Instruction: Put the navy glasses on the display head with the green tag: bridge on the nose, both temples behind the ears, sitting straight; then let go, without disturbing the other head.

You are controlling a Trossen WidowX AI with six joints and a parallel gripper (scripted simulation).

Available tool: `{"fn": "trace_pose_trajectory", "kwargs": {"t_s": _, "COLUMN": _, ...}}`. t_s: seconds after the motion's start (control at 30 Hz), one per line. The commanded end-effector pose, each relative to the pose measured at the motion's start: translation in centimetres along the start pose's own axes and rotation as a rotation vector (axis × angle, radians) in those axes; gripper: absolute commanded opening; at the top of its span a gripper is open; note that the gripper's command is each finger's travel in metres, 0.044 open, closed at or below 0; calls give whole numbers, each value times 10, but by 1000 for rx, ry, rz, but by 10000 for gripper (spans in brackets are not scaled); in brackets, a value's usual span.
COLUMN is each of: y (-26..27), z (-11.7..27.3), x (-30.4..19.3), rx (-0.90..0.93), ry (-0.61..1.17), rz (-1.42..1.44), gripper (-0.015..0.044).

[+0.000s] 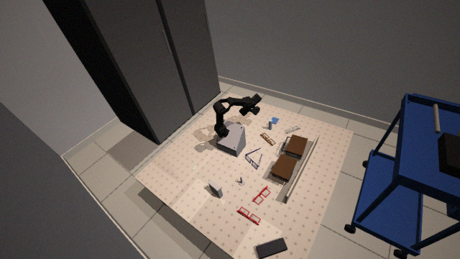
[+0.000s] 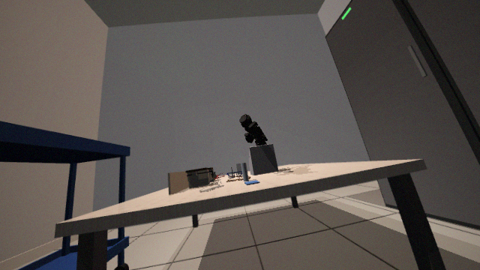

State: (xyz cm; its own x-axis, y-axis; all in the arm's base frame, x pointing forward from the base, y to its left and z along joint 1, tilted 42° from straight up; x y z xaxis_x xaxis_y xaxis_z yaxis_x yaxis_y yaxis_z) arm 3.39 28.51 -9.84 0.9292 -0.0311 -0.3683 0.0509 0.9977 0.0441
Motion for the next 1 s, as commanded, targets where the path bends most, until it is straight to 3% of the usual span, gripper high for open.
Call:
{"fn": "trace_pose_trajectory", "kwargs": {"t_s": 0.0, "y": -12, "z": 27, "x": 46, "rx": -7, "ry": -146, "rz": 43, "gripper": 200}}
{"fn": "trace_pose_trajectory", "kwargs": {"t_s": 0.2, "y": -46, "z": 69, "x": 112, "rx": -88, "ry": -348, "rz": 138, "gripper": 200}}
{"fn": "trace_pose_trajectory", "kwargs": {"t_s": 0.43, "y": -138, "z": 125, "x": 163, "rx": -340, "ry": -512, "rz": 79, "gripper": 200}}
{"fn": "trace_pose_trajectory", "kwargs": {"t_s": 0.73, "y": -270, "z": 196, "x": 175, "rx": -746, "ry": -520, "rz": -12, "gripper": 200}}
{"fn": "trace_pose_trajectory", "kwargs": {"t_s": 0.97, "y": -280, "z": 198, "x": 170, "rx": -777, "ry": -509, "rz": -19, "gripper": 200}}
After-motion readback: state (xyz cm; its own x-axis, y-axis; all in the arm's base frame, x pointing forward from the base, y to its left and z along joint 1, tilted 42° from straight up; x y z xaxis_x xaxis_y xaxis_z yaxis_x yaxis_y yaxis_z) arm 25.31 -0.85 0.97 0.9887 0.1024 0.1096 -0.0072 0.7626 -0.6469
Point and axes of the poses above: the point midway between the two fingers, 35 mm back from their tips, its own z axis back along the fingers, its own y axis across the jaws, x = y × z, the point moved 1 cm from there along z, back along the fingers, and after that the axes turned 15 degrees about z, right-handed, at the moved point
